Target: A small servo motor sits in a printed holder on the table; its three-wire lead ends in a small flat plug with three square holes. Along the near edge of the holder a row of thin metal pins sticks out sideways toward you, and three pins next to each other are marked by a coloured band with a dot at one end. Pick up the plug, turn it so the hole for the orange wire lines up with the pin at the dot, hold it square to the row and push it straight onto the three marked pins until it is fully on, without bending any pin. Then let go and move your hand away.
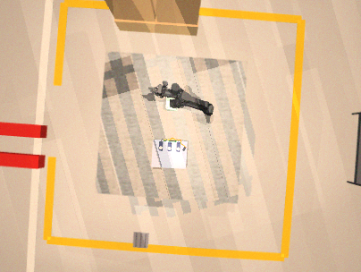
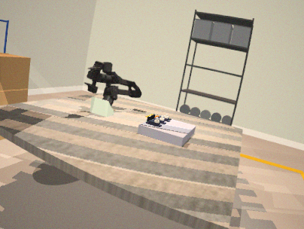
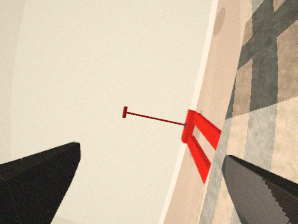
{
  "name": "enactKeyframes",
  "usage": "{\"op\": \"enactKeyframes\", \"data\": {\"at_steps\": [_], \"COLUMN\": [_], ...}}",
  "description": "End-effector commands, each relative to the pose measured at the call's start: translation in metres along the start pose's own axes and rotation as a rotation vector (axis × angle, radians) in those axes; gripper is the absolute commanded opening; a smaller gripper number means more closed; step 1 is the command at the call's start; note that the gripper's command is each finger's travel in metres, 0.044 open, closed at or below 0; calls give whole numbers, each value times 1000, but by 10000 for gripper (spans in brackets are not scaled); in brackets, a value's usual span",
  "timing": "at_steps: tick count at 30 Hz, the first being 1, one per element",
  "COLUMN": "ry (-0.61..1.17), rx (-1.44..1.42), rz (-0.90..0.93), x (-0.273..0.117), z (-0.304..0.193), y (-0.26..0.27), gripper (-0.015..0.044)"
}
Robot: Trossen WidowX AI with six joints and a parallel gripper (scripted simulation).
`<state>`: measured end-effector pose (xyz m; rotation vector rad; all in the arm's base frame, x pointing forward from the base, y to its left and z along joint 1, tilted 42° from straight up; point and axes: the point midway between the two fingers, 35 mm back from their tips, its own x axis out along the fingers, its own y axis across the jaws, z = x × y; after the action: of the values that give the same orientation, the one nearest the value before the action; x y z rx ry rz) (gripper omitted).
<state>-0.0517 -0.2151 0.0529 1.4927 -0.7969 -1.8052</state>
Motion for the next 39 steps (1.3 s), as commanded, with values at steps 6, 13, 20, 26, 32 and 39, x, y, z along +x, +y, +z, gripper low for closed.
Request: {"op": "enactKeyframes", "data": {"at_steps": [6,13,20,26,32,39], "ry": [18,75,151,213,272,347], "rx": [-21,-125,-264,-400,-523,-679], "rz": [7,48,115,176,245,356], "x": [0,-2,-7,-13,-22,-38], "z": [-4,-20,-43,-65,-87,-119], "y": [5,22,45,63,79,99], "gripper": [243,115,115,115,115,115]}}
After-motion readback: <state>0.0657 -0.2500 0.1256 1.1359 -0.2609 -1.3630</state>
